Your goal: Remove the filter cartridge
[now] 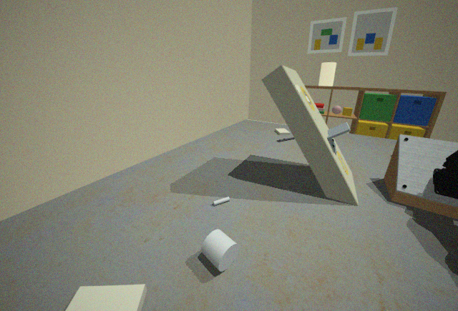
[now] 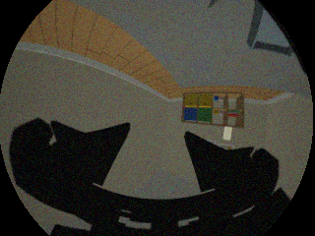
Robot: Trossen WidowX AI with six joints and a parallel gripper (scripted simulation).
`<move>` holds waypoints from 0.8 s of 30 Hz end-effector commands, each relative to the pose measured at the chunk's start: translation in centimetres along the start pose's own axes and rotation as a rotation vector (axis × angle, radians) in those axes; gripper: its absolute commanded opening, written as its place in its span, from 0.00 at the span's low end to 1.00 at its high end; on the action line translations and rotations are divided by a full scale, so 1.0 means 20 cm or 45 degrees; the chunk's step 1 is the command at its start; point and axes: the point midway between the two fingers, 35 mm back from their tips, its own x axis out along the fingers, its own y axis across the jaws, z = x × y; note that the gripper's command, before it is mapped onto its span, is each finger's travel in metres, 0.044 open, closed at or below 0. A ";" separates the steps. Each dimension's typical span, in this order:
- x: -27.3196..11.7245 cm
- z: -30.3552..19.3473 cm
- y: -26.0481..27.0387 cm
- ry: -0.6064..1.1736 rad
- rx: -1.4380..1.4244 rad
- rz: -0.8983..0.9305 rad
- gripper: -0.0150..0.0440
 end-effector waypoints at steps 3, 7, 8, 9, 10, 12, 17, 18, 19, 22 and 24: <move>-0.04 -0.03 -0.09 0.018 -0.154 -0.060 0.80; -0.18 -0.12 -0.39 0.121 -0.695 -0.260 0.62; -0.23 -0.13 -0.46 0.157 -0.835 -0.308 0.58; -0.27 -0.14 -0.53 0.193 -0.961 -0.350 0.53; -0.30 -0.15 -0.59 0.235 -1.088 -0.388 0.49; -0.39 -0.17 -0.72 0.338 -1.363 -0.465 0.44; -0.55 -0.18 -0.93 0.546 -1.806 -0.570 0.44; -0.58 -0.17 -0.97 0.590 -1.888 -0.587 0.44; -0.61 -0.17 -1.00 0.637 -1.969 -0.602 0.44; -0.71 -0.16 -1.11 0.790 -2.211 -0.642 0.44; -0.78 -0.15 -1.18 0.902 -2.367 -0.661 0.44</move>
